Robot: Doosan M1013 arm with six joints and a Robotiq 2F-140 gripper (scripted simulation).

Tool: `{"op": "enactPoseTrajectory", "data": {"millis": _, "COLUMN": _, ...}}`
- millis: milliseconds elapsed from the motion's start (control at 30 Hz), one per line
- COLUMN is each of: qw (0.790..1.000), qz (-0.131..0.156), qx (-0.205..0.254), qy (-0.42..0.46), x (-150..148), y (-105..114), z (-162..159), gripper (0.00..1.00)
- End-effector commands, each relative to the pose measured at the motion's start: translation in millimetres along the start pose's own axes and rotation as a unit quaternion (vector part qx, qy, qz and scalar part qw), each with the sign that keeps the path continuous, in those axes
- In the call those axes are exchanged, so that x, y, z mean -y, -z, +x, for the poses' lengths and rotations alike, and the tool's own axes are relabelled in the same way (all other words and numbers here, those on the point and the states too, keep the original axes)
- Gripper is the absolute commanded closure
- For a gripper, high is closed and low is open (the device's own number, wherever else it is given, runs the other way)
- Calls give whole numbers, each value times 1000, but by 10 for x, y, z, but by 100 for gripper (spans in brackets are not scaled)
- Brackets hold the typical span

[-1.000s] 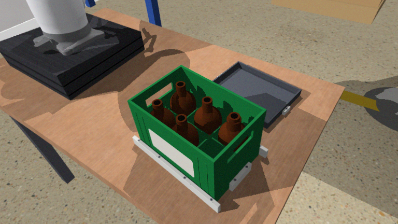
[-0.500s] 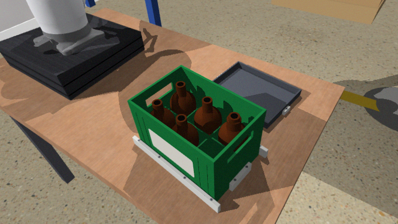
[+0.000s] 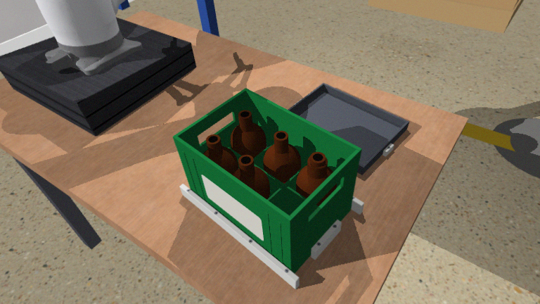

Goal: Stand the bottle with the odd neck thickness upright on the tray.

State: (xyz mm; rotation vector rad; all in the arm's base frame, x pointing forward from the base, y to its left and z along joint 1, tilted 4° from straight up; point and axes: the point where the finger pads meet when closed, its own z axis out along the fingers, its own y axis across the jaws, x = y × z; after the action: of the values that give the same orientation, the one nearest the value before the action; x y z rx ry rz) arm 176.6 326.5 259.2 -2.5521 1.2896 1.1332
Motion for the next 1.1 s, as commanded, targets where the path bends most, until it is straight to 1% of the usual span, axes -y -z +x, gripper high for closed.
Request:
{"op": "enactPoseTrajectory", "data": {"millis": 0, "qw": 1000, "qz": 22, "qx": -14, "qy": 2, "x": 256, "y": 211, "z": 274, "gripper": 0}}
{"op": "enactPoseTrajectory", "data": {"millis": 200, "qw": 998, "qz": 52, "qx": -39, "qy": 4, "x": 569, "y": 546, "z": 717, "gripper": 0}}
{"op": "enactPoseTrajectory", "data": {"millis": 400, "qw": 995, "qz": 79, "qx": -64, "qy": 5, "x": 818, "y": 891, "z": 1191, "gripper": 0}}
{"op": "enactPoseTrajectory", "data": {"millis": 467, "qw": 995, "qz": 79, "qx": -64, "qy": 5, "x": 818, "y": 891, "z": 1191, "gripper": 0}}
{"op": "enactPoseTrajectory", "data": {"millis": 500, "qw": 993, "qz": 90, "qx": -77, "qy": 5, "x": 913, "y": 1058, "z": 1426, "gripper": 0}}
{"op": "enactPoseTrajectory", "data": {"millis": 567, "qw": 992, "qz": 94, "qx": -83, "qy": 6, "x": 952, "y": 1136, "z": 1539, "gripper": 0}}
{"op": "enactPoseTrajectory", "data": {"millis": 767, "qw": 987, "qz": 114, "qx": -111, "qy": 6, "x": 1091, "y": 1493, "z": 2062, "gripper": 0}}
{"op": "enactPoseTrajectory", "data": {"millis": 967, "qw": 982, "qz": 130, "qx": -139, "qy": 5, "x": 1164, "y": 1845, "z": 2598, "gripper": 0}}
{"op": "enactPoseTrajectory", "data": {"millis": 1033, "qw": 982, "qz": 130, "qx": -139, "qy": 5, "x": 1164, "y": 1845, "z": 2598, "gripper": 0}}
{"op": "enactPoseTrajectory", "data": {"millis": 1067, "qw": 979, "qz": 136, "qx": -152, "qy": 4, "x": 1176, "y": 2010, "z": 2857, "gripper": 0}}
